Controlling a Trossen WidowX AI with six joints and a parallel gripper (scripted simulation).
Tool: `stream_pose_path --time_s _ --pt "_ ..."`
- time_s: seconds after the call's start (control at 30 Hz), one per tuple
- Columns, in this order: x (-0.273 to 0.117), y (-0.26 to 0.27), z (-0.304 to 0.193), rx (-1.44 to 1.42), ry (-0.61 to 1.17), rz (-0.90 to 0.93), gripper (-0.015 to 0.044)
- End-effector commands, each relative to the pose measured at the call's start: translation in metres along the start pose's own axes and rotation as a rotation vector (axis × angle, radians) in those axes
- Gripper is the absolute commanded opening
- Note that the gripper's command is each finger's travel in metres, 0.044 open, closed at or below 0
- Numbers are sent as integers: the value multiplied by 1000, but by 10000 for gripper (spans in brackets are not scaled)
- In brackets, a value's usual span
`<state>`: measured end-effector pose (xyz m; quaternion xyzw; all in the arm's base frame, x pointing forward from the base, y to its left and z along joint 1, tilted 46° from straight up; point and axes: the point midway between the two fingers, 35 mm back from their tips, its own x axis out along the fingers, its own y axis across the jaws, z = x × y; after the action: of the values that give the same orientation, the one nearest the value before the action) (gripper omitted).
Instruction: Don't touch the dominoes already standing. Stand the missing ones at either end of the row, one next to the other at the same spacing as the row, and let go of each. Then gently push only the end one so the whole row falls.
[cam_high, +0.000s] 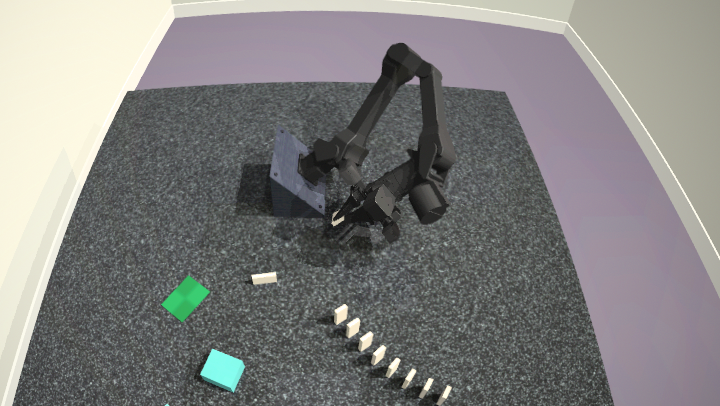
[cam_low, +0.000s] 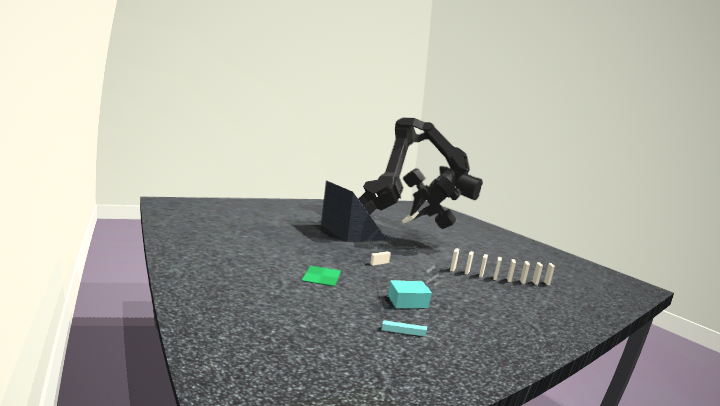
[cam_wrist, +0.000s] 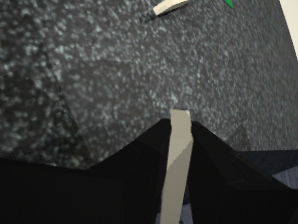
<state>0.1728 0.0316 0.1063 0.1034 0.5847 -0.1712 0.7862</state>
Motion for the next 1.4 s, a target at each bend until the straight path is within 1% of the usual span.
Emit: stream_pose_path --time_s 0.0,0.3,0.63,1.0,1.37 --pt "-1 1 2 31 -83 -2 22" --pt "-5 5 7 111 -273 29 22" --pt "-13 10 12 224 -471 121 22" --pt "-26 17 15 379 -653 282 22" --pt "-41 20 14 562 -783 494 22"
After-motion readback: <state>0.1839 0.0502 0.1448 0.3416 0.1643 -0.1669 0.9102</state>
